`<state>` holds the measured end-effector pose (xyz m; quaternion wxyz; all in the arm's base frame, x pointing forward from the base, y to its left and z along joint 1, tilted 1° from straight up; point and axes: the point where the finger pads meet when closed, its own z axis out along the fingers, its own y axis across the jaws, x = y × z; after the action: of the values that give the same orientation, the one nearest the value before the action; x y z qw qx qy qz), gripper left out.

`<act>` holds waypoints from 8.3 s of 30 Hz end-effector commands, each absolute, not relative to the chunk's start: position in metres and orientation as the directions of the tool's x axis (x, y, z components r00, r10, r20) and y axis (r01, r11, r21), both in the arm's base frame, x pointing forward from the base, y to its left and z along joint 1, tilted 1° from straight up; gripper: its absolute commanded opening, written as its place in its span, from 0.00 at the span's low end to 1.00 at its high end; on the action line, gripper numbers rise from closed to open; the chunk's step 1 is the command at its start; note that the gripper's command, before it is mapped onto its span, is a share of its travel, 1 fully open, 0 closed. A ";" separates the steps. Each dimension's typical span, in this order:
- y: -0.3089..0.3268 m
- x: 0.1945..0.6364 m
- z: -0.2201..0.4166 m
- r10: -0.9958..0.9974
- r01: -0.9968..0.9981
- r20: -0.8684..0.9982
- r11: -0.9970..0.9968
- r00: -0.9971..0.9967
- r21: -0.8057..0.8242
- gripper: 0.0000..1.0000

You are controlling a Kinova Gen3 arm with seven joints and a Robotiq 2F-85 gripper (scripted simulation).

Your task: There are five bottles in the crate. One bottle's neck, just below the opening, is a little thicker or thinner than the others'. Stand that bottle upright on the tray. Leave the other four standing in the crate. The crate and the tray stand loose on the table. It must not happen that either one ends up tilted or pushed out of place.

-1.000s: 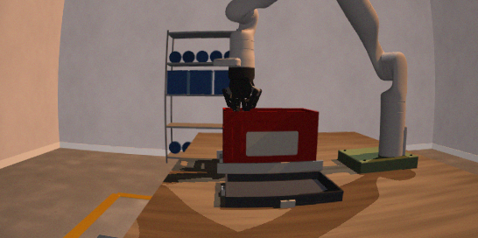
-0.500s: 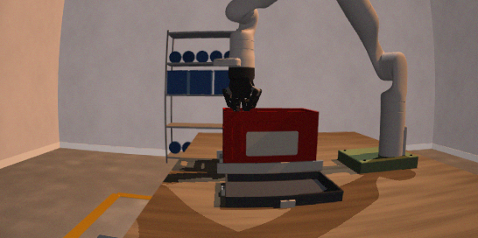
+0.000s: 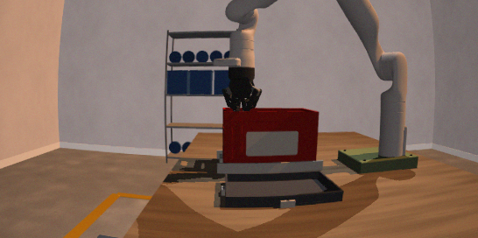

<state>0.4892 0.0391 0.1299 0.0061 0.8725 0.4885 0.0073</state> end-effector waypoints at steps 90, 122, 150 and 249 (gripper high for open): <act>0.039 0.488 0.209 0.853 0.852 0.007 -0.523 0.523 0.019 0.64; 0.039 0.488 0.217 0.853 0.852 0.007 -0.523 0.523 0.019 0.00; -0.047 0.410 0.225 0.846 0.845 0.000 -0.533 0.534 0.037 0.00; -0.088 0.339 0.174 0.853 0.852 0.007 -0.523 0.523 0.019 0.64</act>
<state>0.3403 -0.0866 0.1752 0.0063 0.8713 0.4906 0.0095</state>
